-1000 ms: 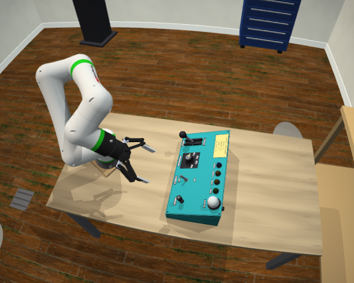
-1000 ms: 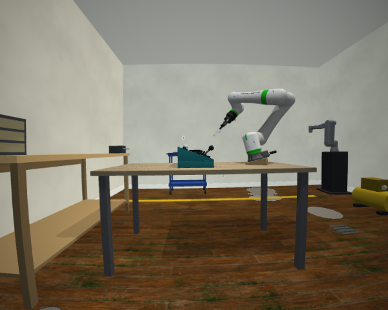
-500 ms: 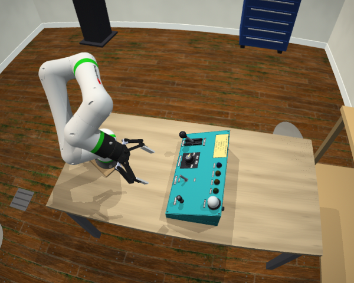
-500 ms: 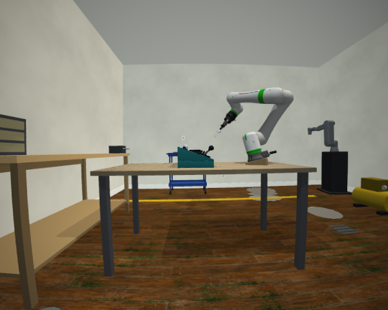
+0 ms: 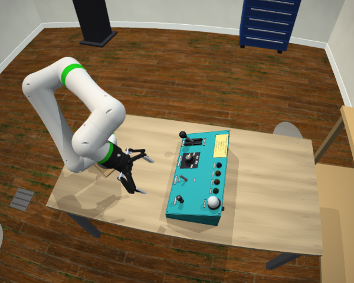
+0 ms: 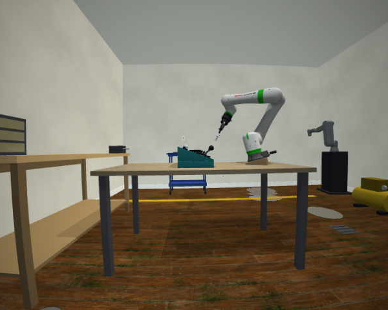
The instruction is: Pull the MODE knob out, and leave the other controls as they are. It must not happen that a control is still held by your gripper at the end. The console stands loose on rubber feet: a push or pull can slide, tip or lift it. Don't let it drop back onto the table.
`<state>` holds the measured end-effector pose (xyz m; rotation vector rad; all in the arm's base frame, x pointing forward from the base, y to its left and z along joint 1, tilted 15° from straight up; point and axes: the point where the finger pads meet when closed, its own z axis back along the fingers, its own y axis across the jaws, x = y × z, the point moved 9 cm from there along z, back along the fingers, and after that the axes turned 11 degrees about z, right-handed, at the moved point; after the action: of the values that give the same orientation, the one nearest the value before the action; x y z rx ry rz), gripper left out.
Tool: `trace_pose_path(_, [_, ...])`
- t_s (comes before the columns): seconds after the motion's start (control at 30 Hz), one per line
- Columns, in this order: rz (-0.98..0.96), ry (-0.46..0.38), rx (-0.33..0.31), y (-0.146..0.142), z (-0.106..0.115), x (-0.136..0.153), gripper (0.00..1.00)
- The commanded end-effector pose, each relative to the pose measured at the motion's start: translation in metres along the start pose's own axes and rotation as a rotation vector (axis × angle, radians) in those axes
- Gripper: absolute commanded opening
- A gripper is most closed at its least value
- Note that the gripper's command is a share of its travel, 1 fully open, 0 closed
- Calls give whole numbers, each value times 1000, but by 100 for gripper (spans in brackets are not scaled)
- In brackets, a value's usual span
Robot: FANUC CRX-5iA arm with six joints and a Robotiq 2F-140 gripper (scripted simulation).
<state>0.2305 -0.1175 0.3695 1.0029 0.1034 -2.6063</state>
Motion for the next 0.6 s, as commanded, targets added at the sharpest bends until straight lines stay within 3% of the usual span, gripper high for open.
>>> trace_pose_path(0.0, [-9, -65, 23, 7, -7, -6, 100])
trace_pose_path(0.13, [4, -124, 49, 18, -19, -22, 100])
trace_pose_path(0.4, [28, -160, 80, 25, -31, -43, 100])
trace_pose_path(0.57, [68, -180, 122, 26, -45, -74, 100])
